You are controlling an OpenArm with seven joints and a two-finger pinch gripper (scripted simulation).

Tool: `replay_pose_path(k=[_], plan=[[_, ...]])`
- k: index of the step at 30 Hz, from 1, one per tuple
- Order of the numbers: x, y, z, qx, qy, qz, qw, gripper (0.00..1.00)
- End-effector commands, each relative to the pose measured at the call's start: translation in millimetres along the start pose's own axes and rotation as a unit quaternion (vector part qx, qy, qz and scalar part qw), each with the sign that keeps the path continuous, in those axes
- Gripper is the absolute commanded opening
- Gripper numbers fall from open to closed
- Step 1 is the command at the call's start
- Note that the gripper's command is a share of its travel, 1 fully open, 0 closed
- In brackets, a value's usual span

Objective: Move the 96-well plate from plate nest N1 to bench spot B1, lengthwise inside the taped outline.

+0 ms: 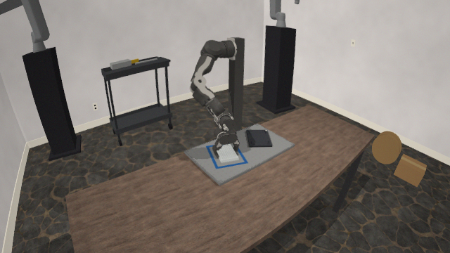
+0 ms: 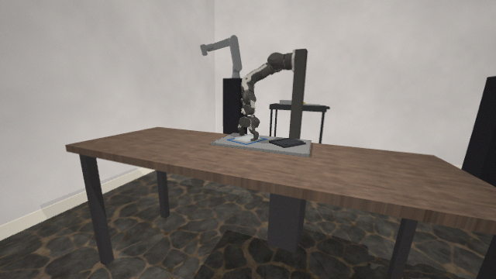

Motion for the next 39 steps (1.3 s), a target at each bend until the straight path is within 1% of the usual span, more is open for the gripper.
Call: replay_pose_path(k=[1,10,25,27,35,39], plan=[[-1.1,1.2,-0.8,0.003,0.001,0.002,1.0000,0.00],[-1.1,1.2,-0.8,0.003,0.001,0.002,1.0000,0.00],[0.5,0.2,0.4,0.001,-0.001,0.000,1.0000,0.50],[0.5,0.2,0.4,0.001,-0.001,0.000,1.0000,0.50],[0.5,0.2,0.4,0.001,-0.001,0.000,1.0000,0.77],[0.5,0.2,0.4,0.001,-0.001,0.000,1.0000,0.77]])
Point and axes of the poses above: the point where the finger pads meet when closed, its own z axis back along the fingers, its own y axis across the jaws, x = y × z, the point moved 1 cm from there along z, back along the fingers, and after that the axes turned 5 degrees about z, right-handed, at the moved point
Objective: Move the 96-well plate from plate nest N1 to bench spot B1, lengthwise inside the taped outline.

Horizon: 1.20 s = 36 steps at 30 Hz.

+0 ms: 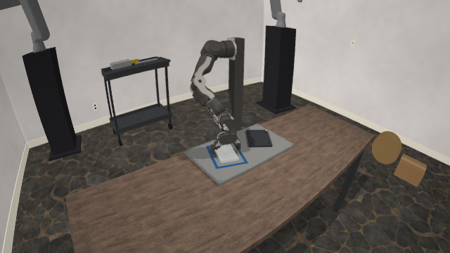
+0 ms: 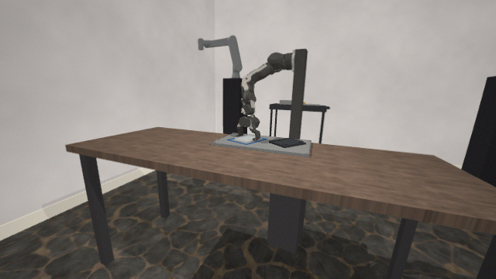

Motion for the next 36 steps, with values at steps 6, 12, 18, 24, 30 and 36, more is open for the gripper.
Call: replay_pose_path(k=[6,12,18,24,30,36], plan=[[0.8,0.2,8.6,0.000,-0.001,0.000,1.0000,0.77],[0.8,0.3,40.6,0.000,0.000,0.001,1.0000,0.77],[0.8,0.3,40.6,0.000,0.000,0.001,1.0000,0.77],[0.9,1.2,56.7,0.002,-0.001,0.001,1.0000,0.77],[0.8,0.6,80.7,0.000,0.000,0.001,1.0000,0.77],[0.8,0.6,80.7,0.000,0.000,0.001,1.0000,0.77]])
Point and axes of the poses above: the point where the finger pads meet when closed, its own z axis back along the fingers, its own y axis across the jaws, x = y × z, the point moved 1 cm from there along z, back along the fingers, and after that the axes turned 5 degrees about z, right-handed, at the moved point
